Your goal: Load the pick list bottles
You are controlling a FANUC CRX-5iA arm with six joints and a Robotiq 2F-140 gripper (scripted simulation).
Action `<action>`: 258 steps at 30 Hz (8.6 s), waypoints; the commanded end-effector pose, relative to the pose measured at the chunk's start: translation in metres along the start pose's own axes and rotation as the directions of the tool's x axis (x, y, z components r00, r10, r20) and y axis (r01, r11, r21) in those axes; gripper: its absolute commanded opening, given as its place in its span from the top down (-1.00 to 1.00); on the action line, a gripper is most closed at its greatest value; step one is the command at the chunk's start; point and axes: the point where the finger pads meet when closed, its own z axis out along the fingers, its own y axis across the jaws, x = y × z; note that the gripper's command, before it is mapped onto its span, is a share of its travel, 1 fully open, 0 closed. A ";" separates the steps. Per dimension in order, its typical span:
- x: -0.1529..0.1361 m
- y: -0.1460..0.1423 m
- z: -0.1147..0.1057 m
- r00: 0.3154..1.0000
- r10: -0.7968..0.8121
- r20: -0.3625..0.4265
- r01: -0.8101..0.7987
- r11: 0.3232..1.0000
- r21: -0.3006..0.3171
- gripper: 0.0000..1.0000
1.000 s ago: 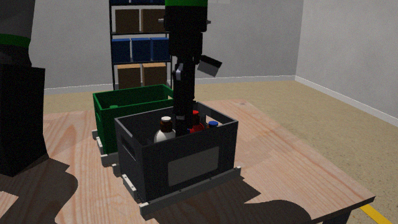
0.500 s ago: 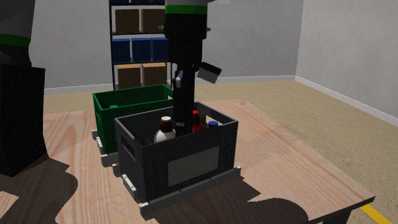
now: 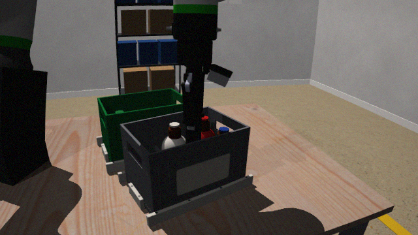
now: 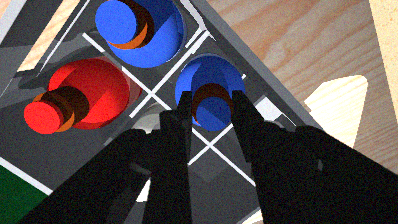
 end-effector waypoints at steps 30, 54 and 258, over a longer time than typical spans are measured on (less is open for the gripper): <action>0.001 0.000 -0.001 1.000 0.000 -0.002 0.000 1.000 -0.001 0.80; 0.001 0.000 -0.028 1.000 0.000 -0.002 0.000 1.000 -0.001 0.80; -0.121 -0.110 -0.180 1.000 0.000 -0.002 0.000 1.000 -0.001 0.80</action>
